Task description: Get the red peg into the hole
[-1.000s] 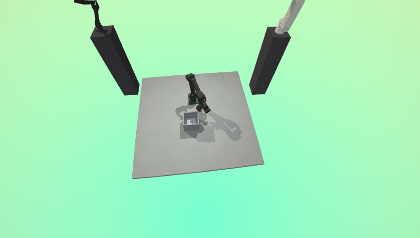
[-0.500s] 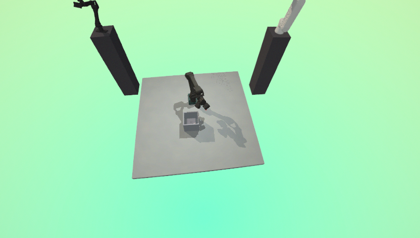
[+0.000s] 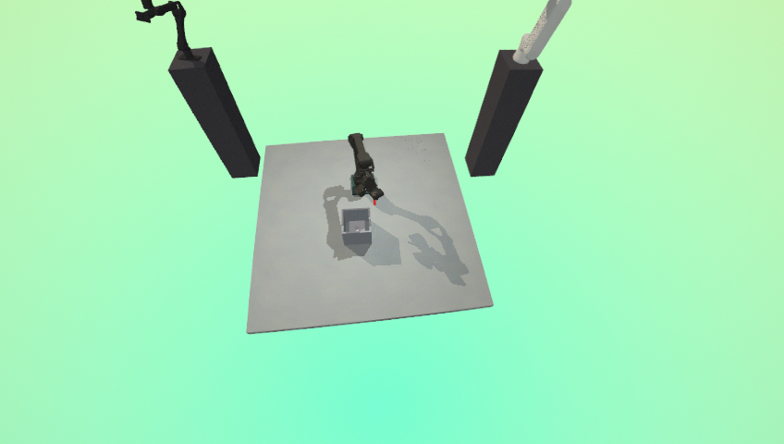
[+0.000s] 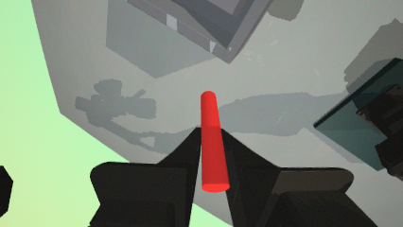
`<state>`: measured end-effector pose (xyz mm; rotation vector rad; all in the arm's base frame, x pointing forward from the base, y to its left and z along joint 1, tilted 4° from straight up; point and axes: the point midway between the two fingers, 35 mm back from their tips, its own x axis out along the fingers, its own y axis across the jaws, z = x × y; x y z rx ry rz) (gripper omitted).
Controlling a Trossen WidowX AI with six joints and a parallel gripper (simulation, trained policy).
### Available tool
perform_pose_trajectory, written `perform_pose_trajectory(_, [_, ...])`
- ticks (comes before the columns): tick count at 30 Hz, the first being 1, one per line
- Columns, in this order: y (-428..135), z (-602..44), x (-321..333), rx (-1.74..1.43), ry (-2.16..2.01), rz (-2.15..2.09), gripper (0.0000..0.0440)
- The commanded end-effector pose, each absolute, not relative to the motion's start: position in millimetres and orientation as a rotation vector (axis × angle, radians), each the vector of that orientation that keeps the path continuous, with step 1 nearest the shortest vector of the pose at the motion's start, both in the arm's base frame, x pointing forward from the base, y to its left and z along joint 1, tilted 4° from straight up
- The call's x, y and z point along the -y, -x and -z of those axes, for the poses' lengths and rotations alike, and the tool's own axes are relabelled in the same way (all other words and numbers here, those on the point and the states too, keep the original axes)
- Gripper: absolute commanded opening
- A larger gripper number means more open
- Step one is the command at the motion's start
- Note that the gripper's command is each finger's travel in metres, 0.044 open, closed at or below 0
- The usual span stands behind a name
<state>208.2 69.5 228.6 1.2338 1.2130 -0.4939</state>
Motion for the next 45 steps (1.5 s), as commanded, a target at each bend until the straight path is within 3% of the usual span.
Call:
perform_pose_trajectory(1, [-211.8, -232.4, -55.2, -1.180, -1.223, 0.538, 0.0000])
perform_pose_trajectory(45, [-273.7, -187.4, 39.5, -1.250, -1.229, 0.776, 0.0000])
